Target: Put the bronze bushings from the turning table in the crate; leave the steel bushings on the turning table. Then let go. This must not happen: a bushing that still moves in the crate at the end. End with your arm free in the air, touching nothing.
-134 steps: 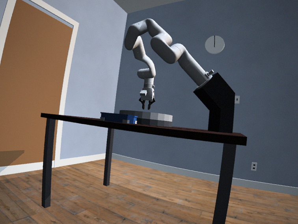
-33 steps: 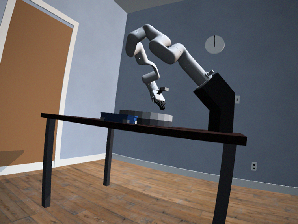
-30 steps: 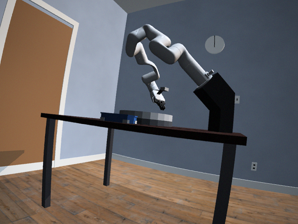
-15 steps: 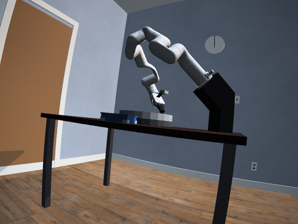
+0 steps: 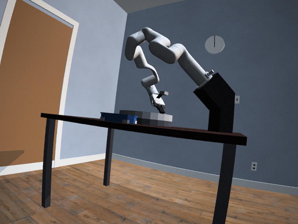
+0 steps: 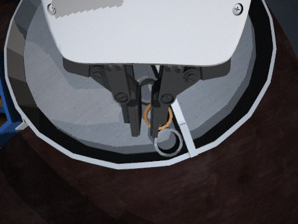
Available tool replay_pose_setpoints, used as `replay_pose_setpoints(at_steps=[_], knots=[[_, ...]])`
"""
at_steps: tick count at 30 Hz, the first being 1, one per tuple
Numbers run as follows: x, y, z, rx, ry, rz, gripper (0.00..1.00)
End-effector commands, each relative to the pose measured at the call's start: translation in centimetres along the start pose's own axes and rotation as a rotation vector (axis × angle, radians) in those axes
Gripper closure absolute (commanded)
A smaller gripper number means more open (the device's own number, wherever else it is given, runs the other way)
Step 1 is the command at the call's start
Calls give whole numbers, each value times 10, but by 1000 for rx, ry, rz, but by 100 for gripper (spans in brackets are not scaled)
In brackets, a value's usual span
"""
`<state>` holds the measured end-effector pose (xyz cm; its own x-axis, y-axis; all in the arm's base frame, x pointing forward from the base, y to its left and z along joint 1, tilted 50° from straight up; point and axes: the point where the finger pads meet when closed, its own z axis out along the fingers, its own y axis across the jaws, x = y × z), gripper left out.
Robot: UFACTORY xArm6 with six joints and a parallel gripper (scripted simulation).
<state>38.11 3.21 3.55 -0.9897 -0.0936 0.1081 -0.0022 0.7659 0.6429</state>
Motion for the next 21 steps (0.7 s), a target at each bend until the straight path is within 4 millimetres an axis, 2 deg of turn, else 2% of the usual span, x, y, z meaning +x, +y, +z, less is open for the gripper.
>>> replay_pose_setpoints(at_steps=[1,14,21], knots=[[-3,0,2,1,-2,0,90],[-3,0,2,1,-2,0,90],[-9,0,10,1,-2,0,90]])
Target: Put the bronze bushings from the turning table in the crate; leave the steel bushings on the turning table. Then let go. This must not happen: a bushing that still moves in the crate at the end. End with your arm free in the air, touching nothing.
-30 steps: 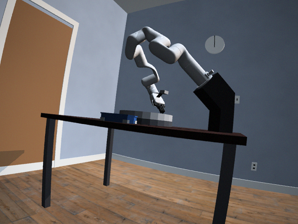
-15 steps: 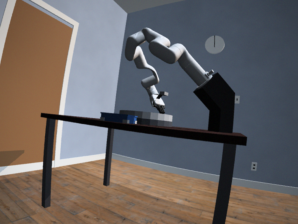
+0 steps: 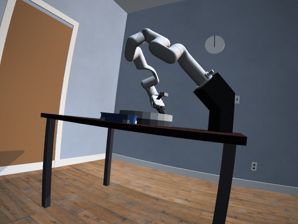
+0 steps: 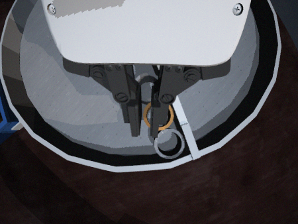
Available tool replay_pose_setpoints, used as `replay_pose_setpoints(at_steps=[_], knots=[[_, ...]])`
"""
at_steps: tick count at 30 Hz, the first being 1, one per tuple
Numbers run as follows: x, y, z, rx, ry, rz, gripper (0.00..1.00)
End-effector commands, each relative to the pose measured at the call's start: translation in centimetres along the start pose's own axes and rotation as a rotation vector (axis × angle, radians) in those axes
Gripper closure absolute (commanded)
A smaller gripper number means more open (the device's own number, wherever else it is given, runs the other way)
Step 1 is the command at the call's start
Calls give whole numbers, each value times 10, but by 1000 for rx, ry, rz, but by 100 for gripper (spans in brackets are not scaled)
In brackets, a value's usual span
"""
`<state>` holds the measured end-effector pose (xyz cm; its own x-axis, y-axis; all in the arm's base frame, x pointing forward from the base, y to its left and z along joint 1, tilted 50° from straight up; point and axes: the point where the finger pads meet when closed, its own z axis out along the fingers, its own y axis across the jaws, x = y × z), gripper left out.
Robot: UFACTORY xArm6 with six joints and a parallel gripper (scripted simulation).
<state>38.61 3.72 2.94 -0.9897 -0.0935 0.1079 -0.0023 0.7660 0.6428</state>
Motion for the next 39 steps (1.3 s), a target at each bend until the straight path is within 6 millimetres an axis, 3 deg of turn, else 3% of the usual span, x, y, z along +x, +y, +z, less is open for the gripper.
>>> replay_pose_setpoints(at_steps=[1,13,14,39], knots=[[-4,0,3,0,-2,0,90],[-4,0,3,0,-2,0,90],[-4,0,3,0,-2,0,100],[-4,0,3,0,-2,0,100]])
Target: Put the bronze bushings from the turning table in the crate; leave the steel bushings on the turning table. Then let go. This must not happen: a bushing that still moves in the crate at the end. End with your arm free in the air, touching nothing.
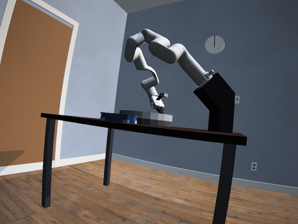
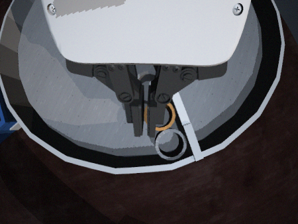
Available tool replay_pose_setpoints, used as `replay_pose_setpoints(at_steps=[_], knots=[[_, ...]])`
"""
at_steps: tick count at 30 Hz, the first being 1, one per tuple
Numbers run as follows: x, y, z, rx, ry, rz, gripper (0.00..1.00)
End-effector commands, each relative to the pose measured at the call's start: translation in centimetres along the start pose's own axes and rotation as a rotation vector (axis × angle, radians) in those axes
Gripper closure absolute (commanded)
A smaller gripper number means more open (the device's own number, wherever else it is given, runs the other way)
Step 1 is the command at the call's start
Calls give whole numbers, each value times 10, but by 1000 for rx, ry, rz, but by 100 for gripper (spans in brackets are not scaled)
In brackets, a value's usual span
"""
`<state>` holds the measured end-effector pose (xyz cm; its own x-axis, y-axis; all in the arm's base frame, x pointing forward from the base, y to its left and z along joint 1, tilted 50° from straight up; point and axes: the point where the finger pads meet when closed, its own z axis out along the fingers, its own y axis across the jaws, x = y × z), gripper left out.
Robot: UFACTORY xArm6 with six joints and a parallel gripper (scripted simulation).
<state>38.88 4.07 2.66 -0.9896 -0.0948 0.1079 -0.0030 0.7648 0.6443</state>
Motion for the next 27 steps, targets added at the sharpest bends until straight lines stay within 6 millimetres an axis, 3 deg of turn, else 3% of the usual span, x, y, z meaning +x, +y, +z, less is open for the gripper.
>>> replay_pose_setpoints(at_steps=[1,21,27], knots=[[0,-1,-1,2,-3,1,100],[0,-1,-1,2,-3,1,100],[8,-1,-10,2,-3,1,100]])
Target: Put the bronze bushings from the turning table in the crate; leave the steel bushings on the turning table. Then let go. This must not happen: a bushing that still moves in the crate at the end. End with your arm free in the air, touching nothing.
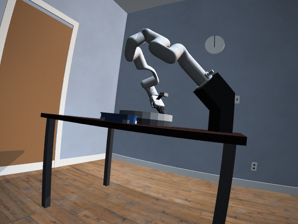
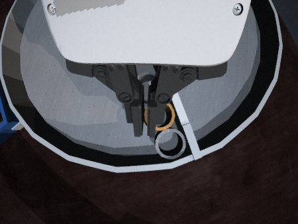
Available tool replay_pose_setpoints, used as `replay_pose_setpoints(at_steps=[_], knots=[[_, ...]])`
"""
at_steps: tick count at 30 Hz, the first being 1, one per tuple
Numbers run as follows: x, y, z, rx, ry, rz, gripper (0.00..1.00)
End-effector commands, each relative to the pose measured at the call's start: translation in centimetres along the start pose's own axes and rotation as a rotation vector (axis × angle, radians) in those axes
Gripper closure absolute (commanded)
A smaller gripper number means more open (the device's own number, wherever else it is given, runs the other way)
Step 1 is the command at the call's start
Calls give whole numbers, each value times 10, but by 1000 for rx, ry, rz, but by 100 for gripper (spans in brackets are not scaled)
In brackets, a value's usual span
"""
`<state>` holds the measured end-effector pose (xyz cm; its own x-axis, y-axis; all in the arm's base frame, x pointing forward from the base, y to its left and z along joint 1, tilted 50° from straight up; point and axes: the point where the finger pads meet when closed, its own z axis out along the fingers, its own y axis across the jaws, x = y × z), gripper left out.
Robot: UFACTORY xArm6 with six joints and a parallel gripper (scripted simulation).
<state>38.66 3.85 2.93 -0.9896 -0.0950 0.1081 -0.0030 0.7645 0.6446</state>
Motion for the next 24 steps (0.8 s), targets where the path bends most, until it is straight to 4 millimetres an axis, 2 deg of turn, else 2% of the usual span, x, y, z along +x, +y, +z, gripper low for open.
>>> replay_pose_setpoints(at_steps=[1,6,8,14,24], knots=[[7,-1,-10,3,-3,1,100],[23,-1,-28,3,-3,1,100],[23,-1,-28,3,-3,1,100],[37,-1,-45,3,-3,1,100],[40,-1,-48,3,-3,1,100]])
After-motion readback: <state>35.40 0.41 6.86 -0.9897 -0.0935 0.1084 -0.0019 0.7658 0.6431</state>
